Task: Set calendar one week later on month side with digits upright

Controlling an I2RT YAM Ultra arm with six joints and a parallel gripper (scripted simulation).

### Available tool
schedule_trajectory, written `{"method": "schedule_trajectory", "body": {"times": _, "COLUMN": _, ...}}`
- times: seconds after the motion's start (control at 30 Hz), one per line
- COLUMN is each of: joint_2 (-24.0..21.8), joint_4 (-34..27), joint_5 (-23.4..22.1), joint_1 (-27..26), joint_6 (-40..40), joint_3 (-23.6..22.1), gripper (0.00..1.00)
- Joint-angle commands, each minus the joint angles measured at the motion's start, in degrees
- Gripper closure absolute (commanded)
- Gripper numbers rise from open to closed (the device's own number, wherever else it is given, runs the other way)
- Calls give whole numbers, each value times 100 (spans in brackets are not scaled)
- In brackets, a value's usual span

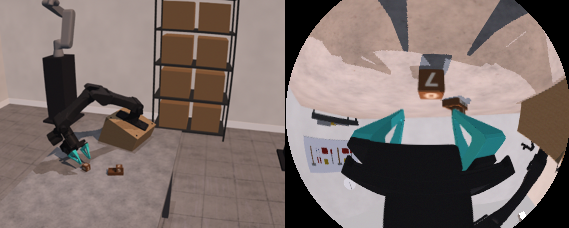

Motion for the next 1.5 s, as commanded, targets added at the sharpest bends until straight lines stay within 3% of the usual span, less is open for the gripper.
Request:
{"method": "schedule_trajectory", "body": {"times": 0.0, "joint_2": -144, "joint_4": -318, "joint_5": 20, "joint_1": -100, "joint_6": -95, "joint_3": 51, "gripper": 34}}
{"method": "schedule_trajectory", "body": {"times": 0.6, "joint_2": -343, "joint_4": -671, "joint_5": 99, "joint_1": -184, "joint_6": -200, "joint_3": 122, "gripper": 34}}
{"method": "schedule_trajectory", "body": {"times": 0.93, "joint_2": -1507, "joint_4": 957, "joint_5": 1101, "joint_1": 114, "joint_6": 1313, "joint_3": -994, "gripper": 34}}
{"method": "schedule_trajectory", "body": {"times": 1.2, "joint_2": -1631, "joint_4": 1114, "joint_5": 1238, "joint_1": 159, "joint_6": 1471, "joint_3": -1104, "gripper": 34}}
{"method": "schedule_trajectory", "body": {"times": 1.47, "joint_2": -2347, "joint_4": 1887, "joint_5": 2287, "joint_1": 541, "joint_6": 2362, "joint_3": -1678, "gripper": 34}}
